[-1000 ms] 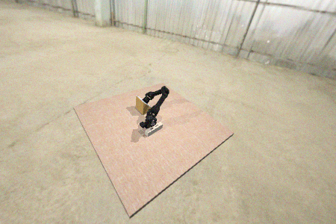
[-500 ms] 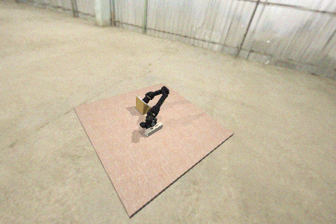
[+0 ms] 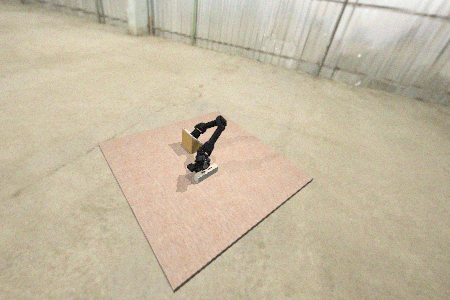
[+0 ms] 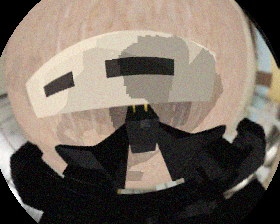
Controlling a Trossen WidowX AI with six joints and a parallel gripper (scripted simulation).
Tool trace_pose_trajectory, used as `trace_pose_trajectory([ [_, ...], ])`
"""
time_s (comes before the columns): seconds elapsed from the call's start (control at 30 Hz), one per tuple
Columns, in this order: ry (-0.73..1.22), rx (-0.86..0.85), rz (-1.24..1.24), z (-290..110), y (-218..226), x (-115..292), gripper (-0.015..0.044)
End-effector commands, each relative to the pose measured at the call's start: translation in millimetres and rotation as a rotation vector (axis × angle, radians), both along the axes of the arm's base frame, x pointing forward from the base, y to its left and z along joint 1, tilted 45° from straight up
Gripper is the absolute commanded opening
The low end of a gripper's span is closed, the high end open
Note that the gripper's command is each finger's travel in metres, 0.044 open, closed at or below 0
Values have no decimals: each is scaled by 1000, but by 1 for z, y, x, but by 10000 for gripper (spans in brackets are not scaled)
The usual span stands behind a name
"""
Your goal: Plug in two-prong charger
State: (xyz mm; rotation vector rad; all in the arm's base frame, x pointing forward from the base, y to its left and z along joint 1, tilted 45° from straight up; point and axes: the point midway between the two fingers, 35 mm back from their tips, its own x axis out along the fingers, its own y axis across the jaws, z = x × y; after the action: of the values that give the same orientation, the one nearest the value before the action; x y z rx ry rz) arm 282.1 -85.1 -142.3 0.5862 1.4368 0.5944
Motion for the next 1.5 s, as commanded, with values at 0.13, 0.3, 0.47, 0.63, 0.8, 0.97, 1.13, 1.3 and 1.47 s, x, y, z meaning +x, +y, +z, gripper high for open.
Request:
trace_pose_trajectory([
  [0.13,4,6,-5,0,1,1,0],
  [0.3,4,6,-5,0,1,3,0],
  [0.47,4,6,-5,1,0,4,0],
  [0.63,4,6,-5,1,0,6,0],
  [0.8,3,6,-5,1,0,8,0],
  [0.97,3,6,-5,1,0,9,0],
  [1.13,3,6,-5,1,0,11,0],
  [1.3,3,6,-5,1,0,13,0],
  [1.47,3,6,-5,2,0,14,0],
])
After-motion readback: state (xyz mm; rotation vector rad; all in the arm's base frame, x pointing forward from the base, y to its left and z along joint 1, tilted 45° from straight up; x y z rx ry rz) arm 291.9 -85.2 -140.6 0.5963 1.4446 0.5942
